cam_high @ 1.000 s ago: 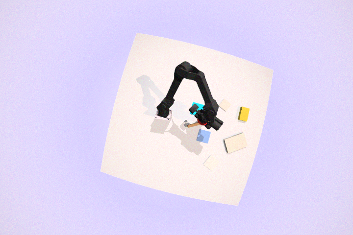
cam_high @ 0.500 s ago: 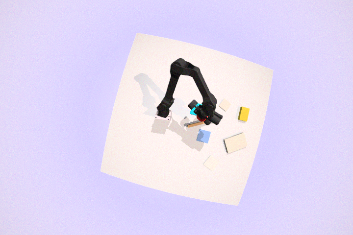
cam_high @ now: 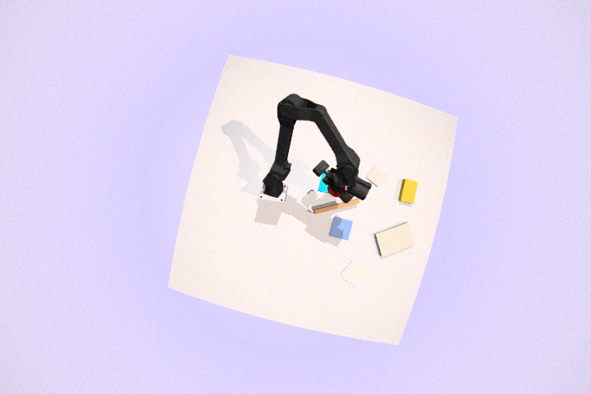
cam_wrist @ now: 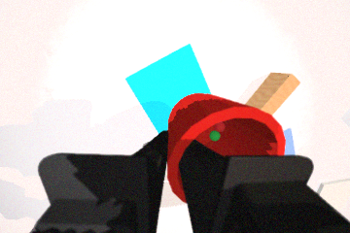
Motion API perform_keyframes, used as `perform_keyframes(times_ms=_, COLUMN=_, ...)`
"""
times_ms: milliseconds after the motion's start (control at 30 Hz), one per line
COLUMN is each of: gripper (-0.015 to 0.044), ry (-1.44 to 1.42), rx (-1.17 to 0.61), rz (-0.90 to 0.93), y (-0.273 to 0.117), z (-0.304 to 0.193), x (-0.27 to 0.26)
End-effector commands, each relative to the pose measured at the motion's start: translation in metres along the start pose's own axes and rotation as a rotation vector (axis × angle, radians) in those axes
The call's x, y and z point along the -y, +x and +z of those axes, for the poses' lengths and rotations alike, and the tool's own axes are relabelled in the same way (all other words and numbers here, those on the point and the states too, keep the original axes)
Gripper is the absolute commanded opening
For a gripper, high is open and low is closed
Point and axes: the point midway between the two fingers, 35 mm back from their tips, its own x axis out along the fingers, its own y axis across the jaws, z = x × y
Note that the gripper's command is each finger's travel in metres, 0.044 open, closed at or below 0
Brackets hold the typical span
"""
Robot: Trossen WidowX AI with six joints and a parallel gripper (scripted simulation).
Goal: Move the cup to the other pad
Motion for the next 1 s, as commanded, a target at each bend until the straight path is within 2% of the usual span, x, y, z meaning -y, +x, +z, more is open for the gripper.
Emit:
perform_keyframes(times_ms=0, gripper=0.0, ry=0.003, rx=0.005, rz=0.001, y=0.0, z=0.005, x=-0.008)
perform_keyframes(times_ms=433, gripper=0.0, ry=0.003, rx=0.006, rz=0.003, y=0.0, z=0.014, x=-0.024)
perform_keyframes(times_ms=967, gripper=0.0, ry=0.003, rx=0.005, rz=0.002, y=0.02, z=0.014, x=-0.024)
